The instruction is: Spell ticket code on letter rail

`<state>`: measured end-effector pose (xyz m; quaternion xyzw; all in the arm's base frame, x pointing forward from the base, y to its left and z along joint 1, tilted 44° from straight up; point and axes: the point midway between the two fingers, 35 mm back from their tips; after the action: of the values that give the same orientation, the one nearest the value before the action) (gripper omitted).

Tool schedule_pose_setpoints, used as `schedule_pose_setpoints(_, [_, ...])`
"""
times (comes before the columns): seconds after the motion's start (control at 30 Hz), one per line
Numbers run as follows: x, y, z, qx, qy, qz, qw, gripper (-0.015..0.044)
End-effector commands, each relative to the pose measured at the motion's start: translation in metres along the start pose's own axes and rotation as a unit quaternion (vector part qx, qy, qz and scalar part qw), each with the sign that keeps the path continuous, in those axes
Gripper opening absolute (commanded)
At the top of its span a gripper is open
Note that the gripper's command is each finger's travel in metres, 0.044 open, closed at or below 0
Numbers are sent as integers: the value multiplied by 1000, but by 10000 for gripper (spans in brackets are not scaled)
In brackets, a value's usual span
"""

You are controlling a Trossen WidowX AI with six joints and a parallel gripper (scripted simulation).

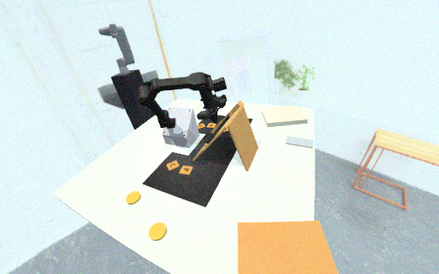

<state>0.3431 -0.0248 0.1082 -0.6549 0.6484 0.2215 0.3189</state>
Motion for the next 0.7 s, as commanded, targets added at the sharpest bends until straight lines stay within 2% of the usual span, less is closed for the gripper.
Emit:
schedule_pose_setpoints(0.0, [-1,2,-1,0,-1,15,1000,0])
schedule_pose_setpoints(0.67, [7,-5,-1,0,-1,15,1000,0])
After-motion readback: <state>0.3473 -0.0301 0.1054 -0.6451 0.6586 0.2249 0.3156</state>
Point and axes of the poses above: the point midway between the two fingers, 35 mm back from their tips, its own x axis out along the fingers, its own z axis across the jaws, y = z × x, and after that the axes turned 4 degrees about -x, right-handed
